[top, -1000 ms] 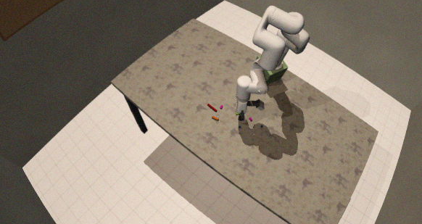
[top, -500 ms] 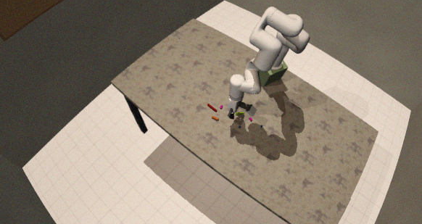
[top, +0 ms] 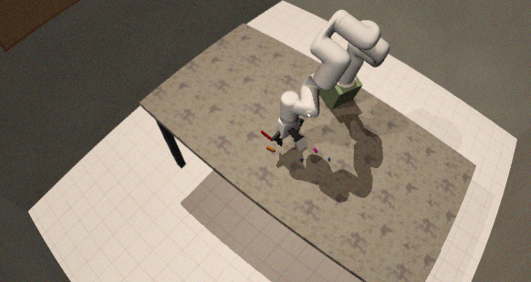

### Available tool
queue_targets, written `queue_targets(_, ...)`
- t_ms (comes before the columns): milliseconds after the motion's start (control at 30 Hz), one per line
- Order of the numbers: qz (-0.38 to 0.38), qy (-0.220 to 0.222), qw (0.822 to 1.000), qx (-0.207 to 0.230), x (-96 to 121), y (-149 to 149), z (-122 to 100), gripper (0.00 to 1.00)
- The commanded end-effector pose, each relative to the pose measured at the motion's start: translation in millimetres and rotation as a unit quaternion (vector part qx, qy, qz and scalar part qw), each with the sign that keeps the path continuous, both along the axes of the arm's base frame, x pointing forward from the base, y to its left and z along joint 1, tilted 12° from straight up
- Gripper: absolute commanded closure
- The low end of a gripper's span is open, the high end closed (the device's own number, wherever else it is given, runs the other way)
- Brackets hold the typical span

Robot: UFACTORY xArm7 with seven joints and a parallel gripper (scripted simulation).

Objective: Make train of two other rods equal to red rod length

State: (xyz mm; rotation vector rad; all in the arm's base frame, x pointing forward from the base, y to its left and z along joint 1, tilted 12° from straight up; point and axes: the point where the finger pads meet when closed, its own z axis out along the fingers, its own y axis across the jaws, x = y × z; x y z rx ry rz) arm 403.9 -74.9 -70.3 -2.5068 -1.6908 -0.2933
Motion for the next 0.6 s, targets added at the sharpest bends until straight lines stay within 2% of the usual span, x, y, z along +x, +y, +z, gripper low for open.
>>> queue_targets(0,-0.065,0.021,0.998,0.002,5,-11,0,0.00)
queue_targets(33,-0.065,0.021,0.998,0.002,5,-11,0,0.00)
queue_targets(100,-0.121,0.029,0.992,0.006,7,-20,0,0.00)
queue_targets(367,-0.235,0.045,0.971,0.016,14,-41,1,0.00)
queue_targets(567,-0.259,0.048,0.964,0.018,15,-45,2,0.00)
